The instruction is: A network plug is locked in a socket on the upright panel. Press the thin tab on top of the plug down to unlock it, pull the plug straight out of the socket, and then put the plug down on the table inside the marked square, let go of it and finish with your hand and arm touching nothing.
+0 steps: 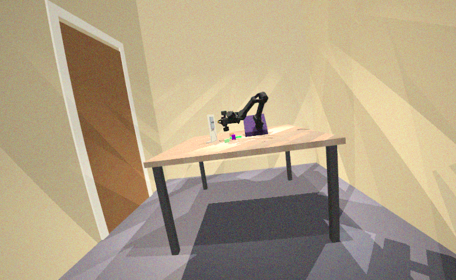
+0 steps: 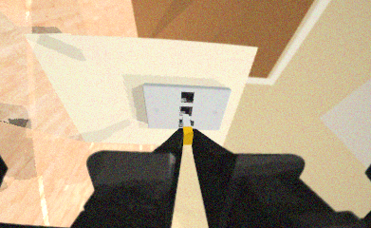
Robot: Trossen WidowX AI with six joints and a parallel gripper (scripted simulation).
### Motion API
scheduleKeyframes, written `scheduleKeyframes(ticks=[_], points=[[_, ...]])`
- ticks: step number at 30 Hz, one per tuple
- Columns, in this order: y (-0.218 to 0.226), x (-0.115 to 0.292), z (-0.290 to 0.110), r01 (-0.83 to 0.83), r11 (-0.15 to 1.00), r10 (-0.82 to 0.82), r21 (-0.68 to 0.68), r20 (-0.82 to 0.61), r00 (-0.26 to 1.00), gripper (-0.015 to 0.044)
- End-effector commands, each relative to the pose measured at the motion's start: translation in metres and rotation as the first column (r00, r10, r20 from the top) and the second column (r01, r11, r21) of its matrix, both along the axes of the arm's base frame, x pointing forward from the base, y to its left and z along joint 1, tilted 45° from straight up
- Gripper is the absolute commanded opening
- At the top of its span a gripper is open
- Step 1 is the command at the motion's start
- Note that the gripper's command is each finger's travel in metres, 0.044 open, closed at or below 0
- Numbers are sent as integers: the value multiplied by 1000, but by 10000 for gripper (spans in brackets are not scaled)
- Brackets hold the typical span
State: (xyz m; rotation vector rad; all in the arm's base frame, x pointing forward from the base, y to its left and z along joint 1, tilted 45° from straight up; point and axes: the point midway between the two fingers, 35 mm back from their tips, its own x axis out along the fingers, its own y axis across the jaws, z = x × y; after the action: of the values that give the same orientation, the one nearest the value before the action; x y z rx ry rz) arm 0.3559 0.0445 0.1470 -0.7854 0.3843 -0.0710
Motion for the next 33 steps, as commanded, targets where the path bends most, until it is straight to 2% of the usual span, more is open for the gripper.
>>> scheduleKeyframes(ticks=[1,33], points=[[1,-4,-1,0,1000,0,0,-6,1000,0],[3,-15,5,0,1000,0,0,-1,1000,0]])
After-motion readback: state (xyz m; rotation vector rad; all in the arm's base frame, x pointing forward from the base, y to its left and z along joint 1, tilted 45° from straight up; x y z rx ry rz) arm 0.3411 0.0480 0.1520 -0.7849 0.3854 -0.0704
